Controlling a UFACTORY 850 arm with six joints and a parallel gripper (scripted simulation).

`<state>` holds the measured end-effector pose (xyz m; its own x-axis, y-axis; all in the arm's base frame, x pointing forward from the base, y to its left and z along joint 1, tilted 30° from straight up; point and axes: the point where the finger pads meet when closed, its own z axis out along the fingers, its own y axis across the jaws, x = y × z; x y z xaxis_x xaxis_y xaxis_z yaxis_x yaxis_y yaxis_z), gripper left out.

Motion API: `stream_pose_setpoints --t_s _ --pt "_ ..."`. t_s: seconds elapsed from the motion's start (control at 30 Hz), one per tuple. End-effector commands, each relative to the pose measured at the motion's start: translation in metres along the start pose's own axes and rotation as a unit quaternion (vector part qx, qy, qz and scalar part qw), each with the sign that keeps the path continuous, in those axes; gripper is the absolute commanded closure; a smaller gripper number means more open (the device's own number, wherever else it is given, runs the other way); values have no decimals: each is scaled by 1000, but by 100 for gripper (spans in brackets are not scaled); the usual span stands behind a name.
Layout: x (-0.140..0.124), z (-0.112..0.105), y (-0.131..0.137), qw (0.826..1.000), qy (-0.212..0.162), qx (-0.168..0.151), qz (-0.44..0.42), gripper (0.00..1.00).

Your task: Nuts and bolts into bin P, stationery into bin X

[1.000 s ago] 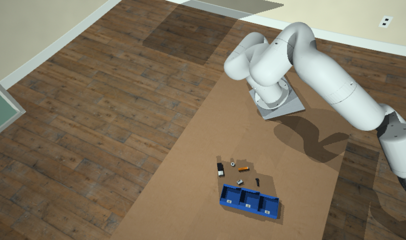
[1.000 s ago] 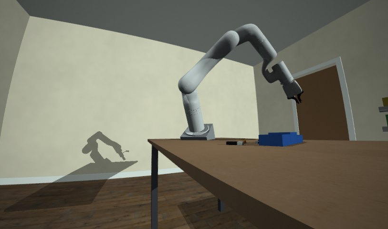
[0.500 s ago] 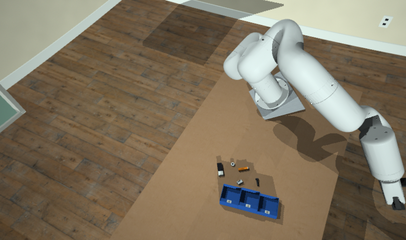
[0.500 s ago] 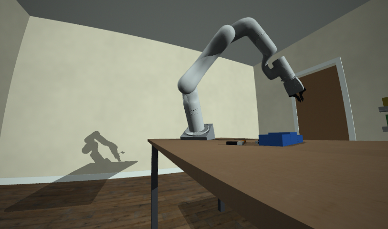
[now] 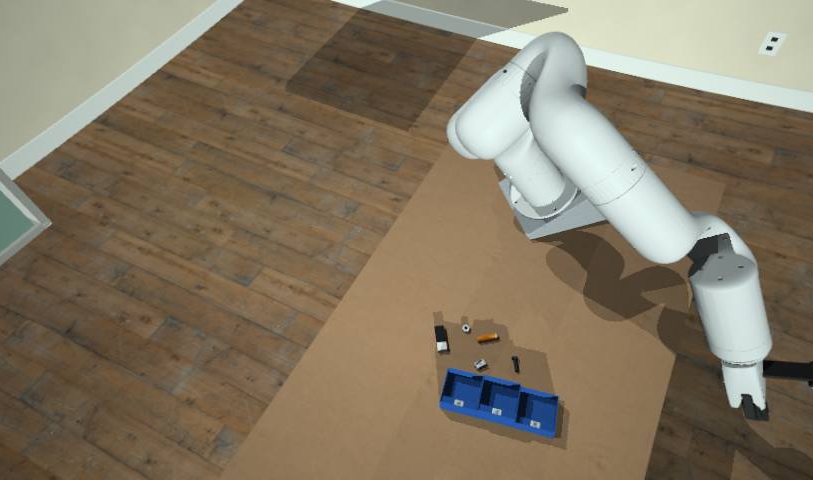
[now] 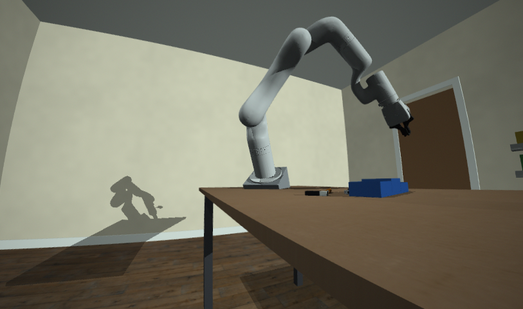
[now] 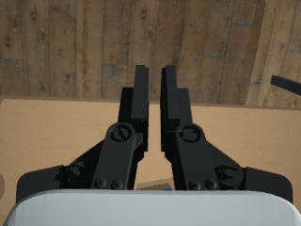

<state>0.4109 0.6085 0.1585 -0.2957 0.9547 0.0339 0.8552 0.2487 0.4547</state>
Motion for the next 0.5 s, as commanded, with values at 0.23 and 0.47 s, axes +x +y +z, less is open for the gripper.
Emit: stream_pose_setpoints --t_s 0.23,0.47 --pt "-40 -16 16 998 -17 -5 61 93" --pt "-80 -31 27 991 -37 -8 125 93"
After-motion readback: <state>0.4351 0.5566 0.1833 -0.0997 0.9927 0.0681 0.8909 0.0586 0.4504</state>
